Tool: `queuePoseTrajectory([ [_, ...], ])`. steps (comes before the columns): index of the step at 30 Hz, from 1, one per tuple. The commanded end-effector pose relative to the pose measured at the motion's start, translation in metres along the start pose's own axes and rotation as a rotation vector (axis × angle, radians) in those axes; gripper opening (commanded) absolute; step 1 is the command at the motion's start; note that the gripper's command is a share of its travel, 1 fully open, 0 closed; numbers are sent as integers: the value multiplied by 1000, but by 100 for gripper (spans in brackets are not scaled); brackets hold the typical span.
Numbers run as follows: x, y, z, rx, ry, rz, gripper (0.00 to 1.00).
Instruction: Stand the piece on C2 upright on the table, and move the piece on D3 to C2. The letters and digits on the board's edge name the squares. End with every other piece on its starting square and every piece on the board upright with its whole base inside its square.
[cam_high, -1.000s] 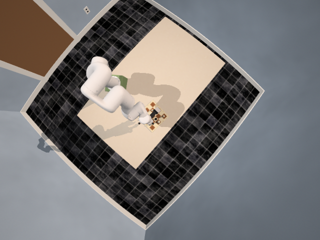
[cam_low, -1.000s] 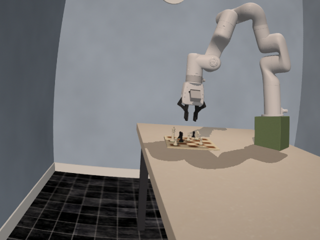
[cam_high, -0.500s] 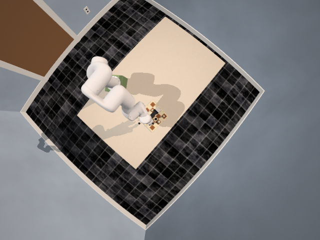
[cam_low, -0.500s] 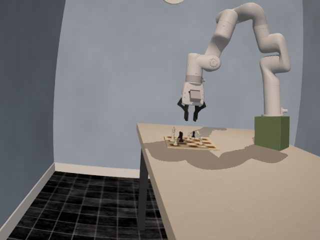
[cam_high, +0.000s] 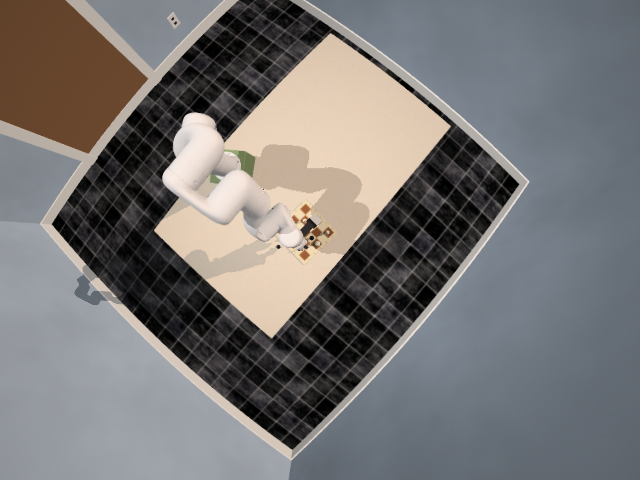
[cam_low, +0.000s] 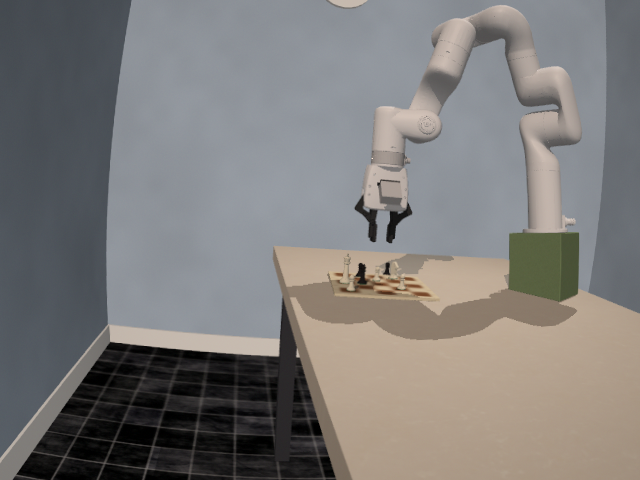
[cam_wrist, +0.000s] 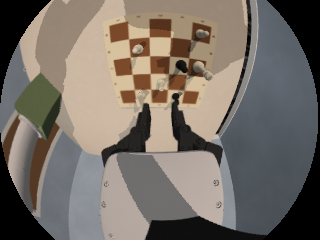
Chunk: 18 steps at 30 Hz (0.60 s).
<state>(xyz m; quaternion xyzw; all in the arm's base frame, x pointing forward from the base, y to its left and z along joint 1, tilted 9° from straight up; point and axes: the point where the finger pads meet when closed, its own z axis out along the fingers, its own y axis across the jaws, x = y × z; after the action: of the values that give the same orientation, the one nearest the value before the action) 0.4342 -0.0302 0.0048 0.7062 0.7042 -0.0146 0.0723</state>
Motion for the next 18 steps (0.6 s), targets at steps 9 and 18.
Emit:
queuePoseTrajectory([
  [9, 0, 1, 3, -3, 0, 1, 34],
  [18, 0, 2, 11, -3, 0, 1, 34],
])
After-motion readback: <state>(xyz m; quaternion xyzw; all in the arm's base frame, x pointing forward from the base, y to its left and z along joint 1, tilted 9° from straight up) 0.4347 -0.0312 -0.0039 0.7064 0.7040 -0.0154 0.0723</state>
